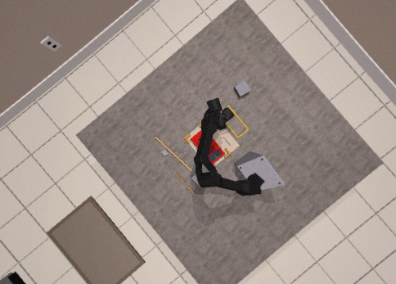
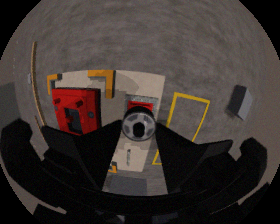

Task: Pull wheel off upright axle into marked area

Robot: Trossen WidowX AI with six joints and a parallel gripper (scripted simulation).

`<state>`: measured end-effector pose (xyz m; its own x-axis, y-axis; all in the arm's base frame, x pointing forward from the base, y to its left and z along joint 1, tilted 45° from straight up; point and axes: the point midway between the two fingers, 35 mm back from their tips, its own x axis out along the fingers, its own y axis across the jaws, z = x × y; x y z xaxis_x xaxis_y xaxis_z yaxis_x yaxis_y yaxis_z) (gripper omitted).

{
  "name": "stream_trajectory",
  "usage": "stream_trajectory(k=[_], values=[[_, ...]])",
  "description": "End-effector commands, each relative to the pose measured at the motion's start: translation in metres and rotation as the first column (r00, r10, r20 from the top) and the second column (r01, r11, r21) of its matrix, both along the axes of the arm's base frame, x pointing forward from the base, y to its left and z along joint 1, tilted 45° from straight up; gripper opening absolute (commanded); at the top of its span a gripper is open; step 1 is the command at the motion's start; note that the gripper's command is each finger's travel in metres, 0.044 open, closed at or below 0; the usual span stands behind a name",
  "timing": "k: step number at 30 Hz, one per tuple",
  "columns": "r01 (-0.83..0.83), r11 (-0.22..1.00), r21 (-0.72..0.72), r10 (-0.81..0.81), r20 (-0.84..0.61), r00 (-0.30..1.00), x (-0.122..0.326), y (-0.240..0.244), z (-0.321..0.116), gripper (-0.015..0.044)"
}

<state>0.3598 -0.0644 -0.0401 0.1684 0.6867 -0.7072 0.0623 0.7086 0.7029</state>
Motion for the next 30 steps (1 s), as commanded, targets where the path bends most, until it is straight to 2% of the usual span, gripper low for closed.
stream_trajectory(k=[1, 30], values=[[0.049, 0.999, -0.001, -0.049, -0.007, 0.999, -0.0070, -0.0204, 0.0160, 0.0000], [0.050, 0.999, -0.001, -0.050, -0.007, 0.999, -0.0079, -0.0227, 0.0185, 0.0000]])
